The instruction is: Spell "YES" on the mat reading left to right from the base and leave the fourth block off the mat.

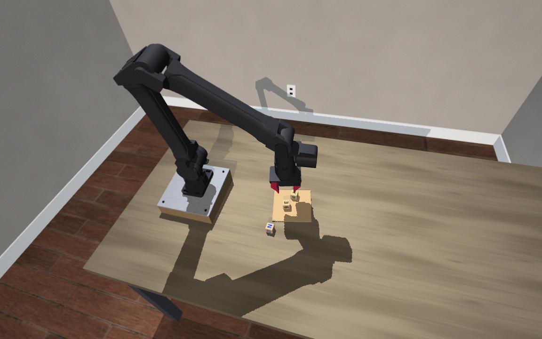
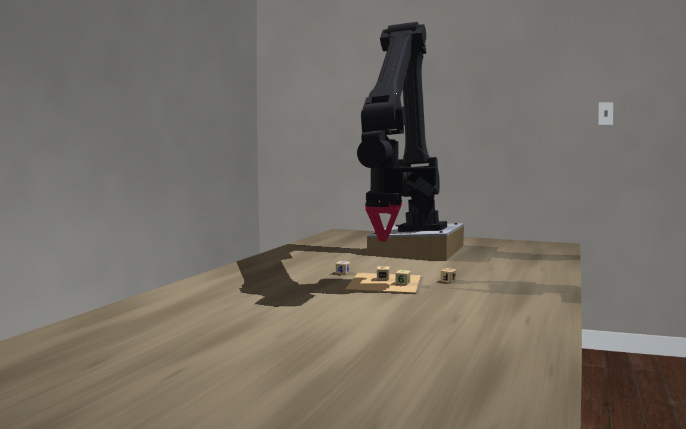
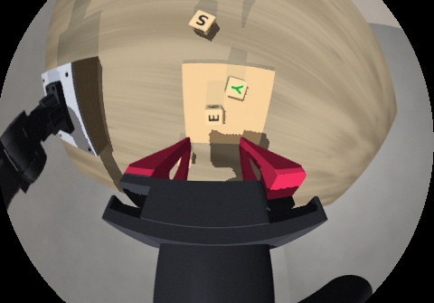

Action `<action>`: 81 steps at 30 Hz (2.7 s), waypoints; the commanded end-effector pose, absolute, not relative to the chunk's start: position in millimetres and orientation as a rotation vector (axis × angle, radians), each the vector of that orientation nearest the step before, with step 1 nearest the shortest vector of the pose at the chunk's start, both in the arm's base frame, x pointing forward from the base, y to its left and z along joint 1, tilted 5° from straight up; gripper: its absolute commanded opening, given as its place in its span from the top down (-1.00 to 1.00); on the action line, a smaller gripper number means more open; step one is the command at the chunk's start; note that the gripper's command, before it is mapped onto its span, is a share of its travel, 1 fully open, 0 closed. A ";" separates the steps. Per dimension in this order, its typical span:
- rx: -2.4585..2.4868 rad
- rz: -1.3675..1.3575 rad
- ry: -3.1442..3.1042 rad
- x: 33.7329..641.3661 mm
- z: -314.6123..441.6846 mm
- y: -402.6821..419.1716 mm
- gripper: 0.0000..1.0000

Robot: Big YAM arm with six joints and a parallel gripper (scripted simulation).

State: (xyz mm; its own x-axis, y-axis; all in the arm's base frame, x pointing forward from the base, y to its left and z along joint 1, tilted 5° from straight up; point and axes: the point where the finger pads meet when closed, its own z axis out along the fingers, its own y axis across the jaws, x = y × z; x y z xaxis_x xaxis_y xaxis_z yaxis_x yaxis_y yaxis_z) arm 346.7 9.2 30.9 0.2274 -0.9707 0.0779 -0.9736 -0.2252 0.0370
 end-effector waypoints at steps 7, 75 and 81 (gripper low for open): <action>2.439 0.070 -1.872 349.1 32.3 10.5 -0.08; 2.424 0.057 -1.882 347.4 -18.5 0.9 -0.08; 2.429 0.072 -1.888 349.2 -17.6 1.1 -0.08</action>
